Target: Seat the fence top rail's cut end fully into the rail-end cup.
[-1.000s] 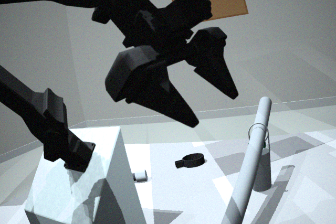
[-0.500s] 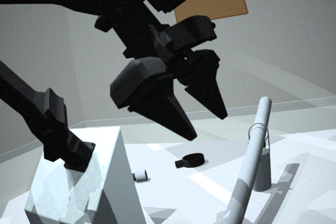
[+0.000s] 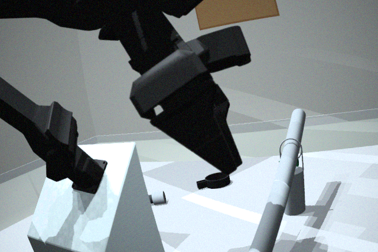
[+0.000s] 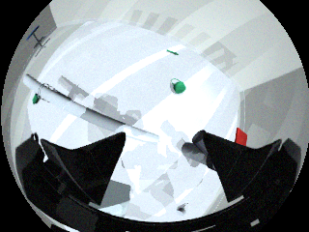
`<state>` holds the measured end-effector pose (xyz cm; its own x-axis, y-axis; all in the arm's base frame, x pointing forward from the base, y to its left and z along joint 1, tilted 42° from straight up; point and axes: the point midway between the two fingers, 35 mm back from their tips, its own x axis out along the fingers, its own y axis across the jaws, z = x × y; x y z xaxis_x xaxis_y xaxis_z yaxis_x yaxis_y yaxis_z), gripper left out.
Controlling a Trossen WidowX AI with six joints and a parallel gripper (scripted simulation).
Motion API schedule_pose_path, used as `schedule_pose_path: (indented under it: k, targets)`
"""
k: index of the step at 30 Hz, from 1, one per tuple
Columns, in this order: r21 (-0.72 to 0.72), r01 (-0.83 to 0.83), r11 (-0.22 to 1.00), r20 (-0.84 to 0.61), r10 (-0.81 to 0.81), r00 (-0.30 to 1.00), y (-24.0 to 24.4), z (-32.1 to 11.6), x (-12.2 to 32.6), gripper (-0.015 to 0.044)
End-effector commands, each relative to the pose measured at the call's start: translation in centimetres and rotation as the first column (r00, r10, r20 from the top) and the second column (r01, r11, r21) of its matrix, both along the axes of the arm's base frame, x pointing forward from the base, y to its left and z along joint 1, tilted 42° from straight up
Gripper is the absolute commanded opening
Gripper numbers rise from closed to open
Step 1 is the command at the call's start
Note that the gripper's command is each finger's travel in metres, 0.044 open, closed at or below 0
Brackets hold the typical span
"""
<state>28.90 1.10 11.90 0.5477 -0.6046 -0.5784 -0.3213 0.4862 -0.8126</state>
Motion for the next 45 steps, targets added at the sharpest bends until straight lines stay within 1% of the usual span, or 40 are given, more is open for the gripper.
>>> schedule_pose_path:
  k: [1,8,10,27,33,45]
  targets:
    - [-0.286,-0.295,0.912,-0.336,0.193,0.922,-5.9,3.9,1.2,0.0440]
    - [-0.373,-0.435,0.820,-0.500,0.218,0.838,-8.2,5.5,1.2,0.0440]
    - [-0.384,-0.458,0.802,-0.528,0.217,0.821,-8.6,5.8,1.1,0.0440]
    - [-0.384,-0.458,0.802,-0.528,0.217,0.821,-8.6,5.8,1.1,0.0440]
    - [-0.385,-0.458,0.801,-0.527,0.217,0.822,-10.3,4.0,1.3,0.0440]
    - [-0.383,-0.458,0.802,-0.528,0.217,0.821,-10.9,3.5,2.0,0.0440]
